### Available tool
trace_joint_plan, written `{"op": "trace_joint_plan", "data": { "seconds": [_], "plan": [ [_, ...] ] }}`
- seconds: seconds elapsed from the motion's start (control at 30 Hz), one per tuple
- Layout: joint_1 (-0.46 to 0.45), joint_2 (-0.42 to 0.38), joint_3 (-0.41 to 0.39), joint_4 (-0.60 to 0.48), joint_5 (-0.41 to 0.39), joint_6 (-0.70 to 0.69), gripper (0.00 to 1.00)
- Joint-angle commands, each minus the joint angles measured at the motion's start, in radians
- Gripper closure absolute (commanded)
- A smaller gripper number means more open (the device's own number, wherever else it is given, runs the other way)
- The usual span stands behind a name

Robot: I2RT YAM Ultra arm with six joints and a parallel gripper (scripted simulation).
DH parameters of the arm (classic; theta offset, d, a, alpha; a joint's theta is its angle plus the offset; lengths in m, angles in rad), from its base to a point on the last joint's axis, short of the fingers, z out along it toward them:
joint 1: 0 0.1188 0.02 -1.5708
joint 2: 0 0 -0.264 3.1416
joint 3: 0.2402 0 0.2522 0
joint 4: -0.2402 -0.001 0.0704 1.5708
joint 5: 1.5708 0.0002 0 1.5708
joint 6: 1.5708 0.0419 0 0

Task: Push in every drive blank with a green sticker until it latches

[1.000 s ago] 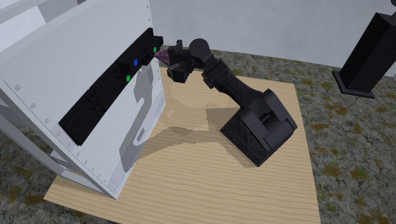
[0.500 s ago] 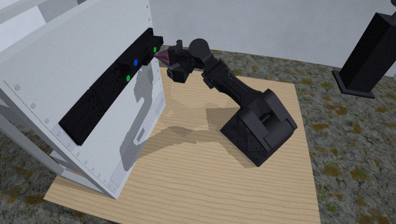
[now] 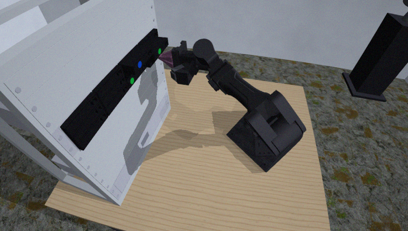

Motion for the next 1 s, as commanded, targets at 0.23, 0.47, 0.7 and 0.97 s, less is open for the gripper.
{"op": "trace_joint_plan", "data": {
  "seconds": [0.23, 0.47, 0.7, 0.97],
  "plan": [
    [0.017, 0.012, 0.056, 0.025, 0.04, 0.004, 1.0],
    [0.017, 0.012, 0.056, 0.025, 0.04, 0.004, 1.0],
    [0.019, 0.013, 0.06, 0.022, 0.041, 0.003, 1.0],
    [0.024, 0.015, 0.074, 0.009, 0.046, 0.001, 1.0]
  ]
}}
